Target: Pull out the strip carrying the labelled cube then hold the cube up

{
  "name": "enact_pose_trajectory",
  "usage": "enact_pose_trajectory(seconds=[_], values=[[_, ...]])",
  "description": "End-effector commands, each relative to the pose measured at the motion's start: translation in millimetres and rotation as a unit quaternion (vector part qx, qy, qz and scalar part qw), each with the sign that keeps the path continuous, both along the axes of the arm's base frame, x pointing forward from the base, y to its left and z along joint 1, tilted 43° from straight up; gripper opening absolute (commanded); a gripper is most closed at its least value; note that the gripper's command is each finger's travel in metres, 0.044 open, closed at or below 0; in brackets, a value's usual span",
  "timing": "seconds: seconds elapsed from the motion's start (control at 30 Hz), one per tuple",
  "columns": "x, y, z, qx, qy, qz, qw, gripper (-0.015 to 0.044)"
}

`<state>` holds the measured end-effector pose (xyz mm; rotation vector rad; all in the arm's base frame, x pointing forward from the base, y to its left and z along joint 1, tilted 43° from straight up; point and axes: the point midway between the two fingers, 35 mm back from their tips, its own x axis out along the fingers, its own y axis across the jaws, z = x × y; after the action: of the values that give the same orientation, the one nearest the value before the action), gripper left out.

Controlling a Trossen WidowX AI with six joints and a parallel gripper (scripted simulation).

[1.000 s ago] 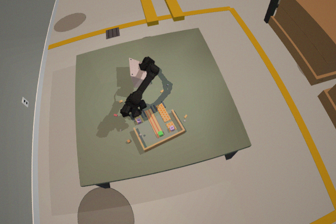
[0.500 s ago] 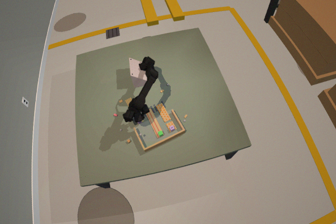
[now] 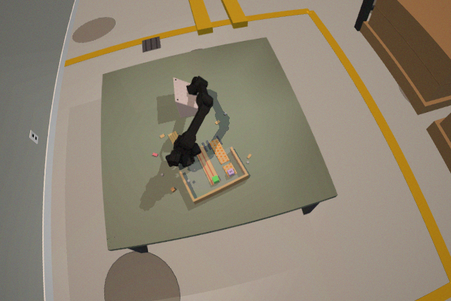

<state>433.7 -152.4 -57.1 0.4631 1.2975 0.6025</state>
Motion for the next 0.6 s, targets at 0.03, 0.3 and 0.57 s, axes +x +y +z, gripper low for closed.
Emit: enact_pose_trajectory(seconds=[0.03,0.3,0.57], values=[[0,7,-7,0.006,0.004,-0.002,1.0,0.025],[2,16,-17,0.006,0.004,-0.002,1.0,0.025],[3,24,-24,0.006,0.004,-0.002,1.0,0.025]])
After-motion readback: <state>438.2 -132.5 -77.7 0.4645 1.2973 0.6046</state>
